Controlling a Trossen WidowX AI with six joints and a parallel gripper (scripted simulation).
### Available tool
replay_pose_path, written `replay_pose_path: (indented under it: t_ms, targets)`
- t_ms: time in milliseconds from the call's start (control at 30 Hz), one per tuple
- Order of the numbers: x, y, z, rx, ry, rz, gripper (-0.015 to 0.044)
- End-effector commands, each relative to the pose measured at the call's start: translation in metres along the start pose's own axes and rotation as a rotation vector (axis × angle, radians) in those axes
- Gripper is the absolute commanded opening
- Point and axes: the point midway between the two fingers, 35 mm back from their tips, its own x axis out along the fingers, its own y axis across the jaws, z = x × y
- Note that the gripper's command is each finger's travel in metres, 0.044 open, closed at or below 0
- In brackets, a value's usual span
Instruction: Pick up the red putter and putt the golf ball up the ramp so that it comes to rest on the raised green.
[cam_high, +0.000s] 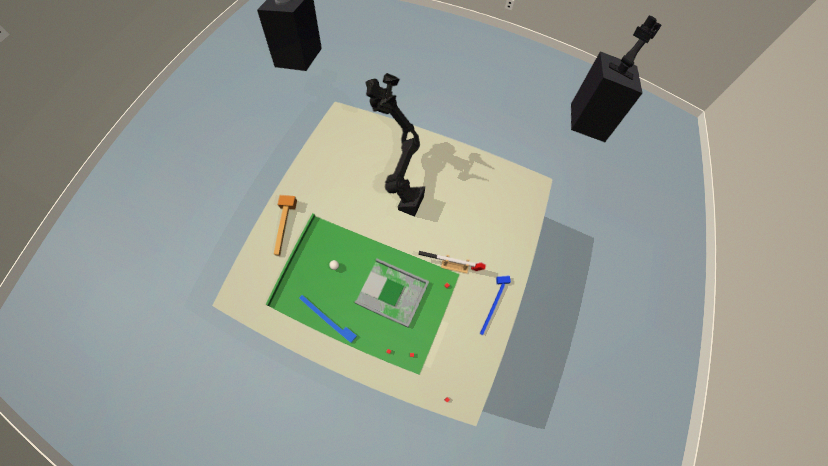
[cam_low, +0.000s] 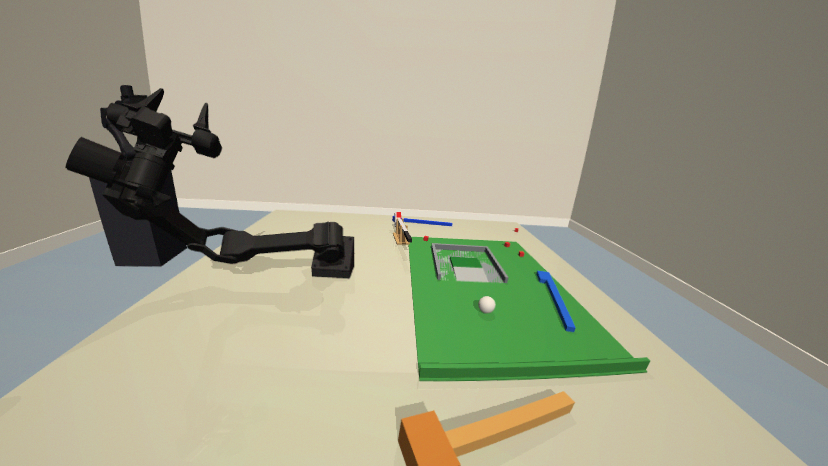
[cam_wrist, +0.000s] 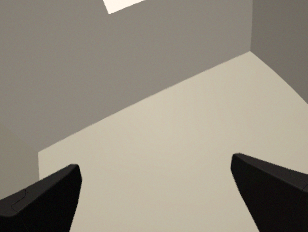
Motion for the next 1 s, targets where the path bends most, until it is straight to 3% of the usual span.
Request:
replay_pose_path:
  t_ms: [0, 267, 500, 733, 967]
  targets:
    - [0.0, -0.002, 0.003, 0.002, -0.002, -0.003, 0.0426]
    - [0.024, -0.084, 0.095, 0.065, -0.039, -0.136, 0.044]
    - [0.056, -0.196, 0.148, 0.135, 0.022, -0.312, 0.044]
    - [0.09, -0.316, 0.149, 0.15, 0.187, -0.501, 0.044]
    - [0.114, -0.427, 0.107, 0.101, 0.453, -0.661, 0.044]
